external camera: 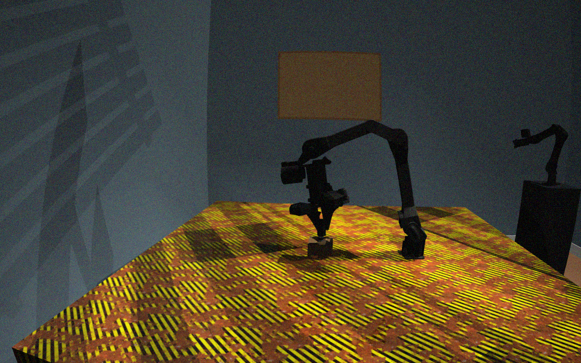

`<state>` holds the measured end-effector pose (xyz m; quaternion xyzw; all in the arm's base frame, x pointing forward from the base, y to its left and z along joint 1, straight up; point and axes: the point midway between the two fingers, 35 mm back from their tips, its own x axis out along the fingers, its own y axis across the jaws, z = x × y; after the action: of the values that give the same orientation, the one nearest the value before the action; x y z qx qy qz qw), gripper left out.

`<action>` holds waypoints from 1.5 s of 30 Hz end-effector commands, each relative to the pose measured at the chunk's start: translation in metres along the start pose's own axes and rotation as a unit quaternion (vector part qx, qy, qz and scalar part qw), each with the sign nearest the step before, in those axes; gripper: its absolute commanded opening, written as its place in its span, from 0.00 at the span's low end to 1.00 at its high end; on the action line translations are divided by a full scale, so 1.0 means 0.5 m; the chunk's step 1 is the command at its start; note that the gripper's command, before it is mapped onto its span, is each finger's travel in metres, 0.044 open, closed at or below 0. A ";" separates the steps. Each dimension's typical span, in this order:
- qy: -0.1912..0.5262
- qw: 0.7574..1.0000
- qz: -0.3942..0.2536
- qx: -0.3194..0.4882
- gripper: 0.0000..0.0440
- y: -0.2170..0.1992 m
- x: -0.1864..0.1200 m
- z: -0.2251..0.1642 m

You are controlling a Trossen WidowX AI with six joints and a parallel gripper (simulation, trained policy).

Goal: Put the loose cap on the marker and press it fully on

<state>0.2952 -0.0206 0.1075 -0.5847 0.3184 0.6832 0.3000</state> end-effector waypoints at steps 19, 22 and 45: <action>-0.026 0.999 0.025 -0.010 0.37 0.016 0.042 0.015; -0.034 0.999 0.027 -0.013 0.42 0.022 0.043 0.023; -0.023 0.999 -0.023 -0.030 1.00 0.033 0.001 0.045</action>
<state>0.2655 -0.0134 0.1016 -0.5702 0.2880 0.7091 0.2985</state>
